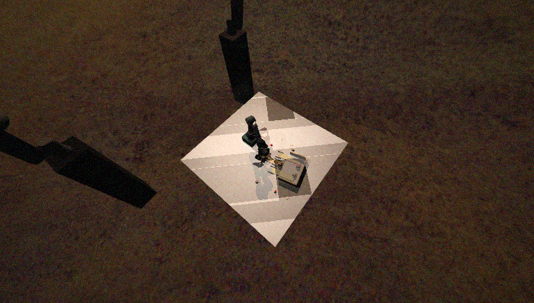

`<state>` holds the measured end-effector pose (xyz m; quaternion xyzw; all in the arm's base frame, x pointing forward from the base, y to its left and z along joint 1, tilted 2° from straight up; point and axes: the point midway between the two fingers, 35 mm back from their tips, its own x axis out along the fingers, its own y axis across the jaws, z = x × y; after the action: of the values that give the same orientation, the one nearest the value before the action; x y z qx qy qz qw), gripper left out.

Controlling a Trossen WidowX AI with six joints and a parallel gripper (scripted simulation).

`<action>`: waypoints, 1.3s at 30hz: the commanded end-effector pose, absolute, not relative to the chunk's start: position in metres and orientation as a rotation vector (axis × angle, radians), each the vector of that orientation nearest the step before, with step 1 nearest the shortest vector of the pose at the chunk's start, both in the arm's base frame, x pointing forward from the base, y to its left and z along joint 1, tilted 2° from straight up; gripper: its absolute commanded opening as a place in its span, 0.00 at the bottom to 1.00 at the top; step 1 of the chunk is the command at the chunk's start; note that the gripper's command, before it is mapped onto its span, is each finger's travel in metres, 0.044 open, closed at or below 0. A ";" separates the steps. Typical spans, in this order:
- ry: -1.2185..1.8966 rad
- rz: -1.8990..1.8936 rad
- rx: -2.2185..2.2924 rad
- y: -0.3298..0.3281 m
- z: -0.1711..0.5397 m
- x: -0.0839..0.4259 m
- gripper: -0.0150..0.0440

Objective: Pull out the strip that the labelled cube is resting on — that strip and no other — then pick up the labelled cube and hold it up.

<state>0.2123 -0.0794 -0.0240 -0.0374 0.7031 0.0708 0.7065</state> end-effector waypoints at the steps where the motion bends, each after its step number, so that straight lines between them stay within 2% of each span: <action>1: 1.550 0.148 -0.098 -0.083 0.003 0.219 0.25; 4: 1.550 0.148 -0.098 -0.083 0.003 0.219 0.25; 21: 1.540 0.191 -0.141 -0.074 0.009 0.287 1.00; 39: 1.533 0.191 -0.140 -0.066 0.019 0.354 1.00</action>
<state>0.3429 -0.0682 0.0171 -0.0643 0.6928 0.0880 0.7128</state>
